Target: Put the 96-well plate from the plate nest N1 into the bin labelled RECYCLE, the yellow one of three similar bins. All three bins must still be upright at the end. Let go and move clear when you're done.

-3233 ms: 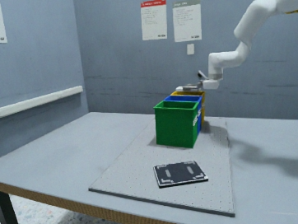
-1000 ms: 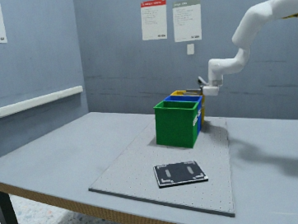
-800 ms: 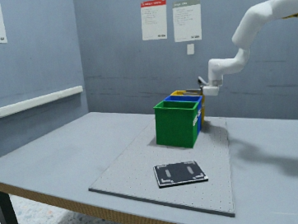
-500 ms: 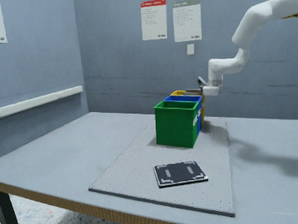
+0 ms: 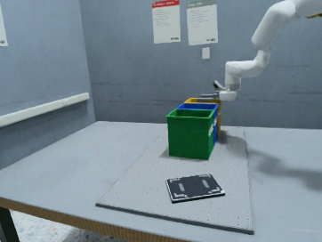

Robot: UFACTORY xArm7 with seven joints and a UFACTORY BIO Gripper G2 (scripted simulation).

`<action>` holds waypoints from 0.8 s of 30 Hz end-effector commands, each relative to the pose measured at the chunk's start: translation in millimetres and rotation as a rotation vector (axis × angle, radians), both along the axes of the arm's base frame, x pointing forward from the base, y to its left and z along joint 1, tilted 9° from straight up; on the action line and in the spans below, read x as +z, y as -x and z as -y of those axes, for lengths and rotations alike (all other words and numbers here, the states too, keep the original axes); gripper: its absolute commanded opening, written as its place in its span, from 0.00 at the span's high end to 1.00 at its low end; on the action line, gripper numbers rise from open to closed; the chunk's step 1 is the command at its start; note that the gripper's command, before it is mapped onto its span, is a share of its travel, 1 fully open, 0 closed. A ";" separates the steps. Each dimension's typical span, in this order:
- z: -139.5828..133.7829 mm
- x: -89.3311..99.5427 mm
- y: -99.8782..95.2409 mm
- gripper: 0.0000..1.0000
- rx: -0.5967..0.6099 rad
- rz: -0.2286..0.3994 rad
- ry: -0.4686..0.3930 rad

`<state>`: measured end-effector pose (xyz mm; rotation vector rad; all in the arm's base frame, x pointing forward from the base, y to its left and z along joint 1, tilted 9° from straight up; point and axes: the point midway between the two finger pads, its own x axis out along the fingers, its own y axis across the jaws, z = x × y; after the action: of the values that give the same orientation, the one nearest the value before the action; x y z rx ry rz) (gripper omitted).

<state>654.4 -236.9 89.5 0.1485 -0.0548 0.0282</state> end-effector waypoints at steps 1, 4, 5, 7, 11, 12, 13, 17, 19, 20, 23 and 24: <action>2.2 9.2 -0.6 0.82 -0.001 0.004 0.003; 3.0 14.2 -0.3 0.82 -0.001 0.004 0.003; 3.2 15.8 -0.2 0.82 -0.001 0.004 0.003; 3.7 19.1 0.0 0.82 -0.001 0.004 0.003; 4.4 23.6 0.2 0.82 -0.001 0.004 0.003; 4.4 23.6 0.2 0.82 -0.001 0.004 0.003; 4.4 23.6 0.2 0.82 -0.001 0.004 0.003; 4.4 23.6 0.2 0.82 -0.001 0.004 0.003; 0.1 25.3 2.5 0.82 0.032 0.009 0.004; -4.1 27.0 4.7 0.82 0.060 0.014 0.006; -16.6 31.9 11.2 0.82 0.060 0.014 0.006; -20.7 33.6 13.4 0.82 0.060 0.014 0.006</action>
<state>647.1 -229.8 114.7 0.1461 -0.0577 0.0768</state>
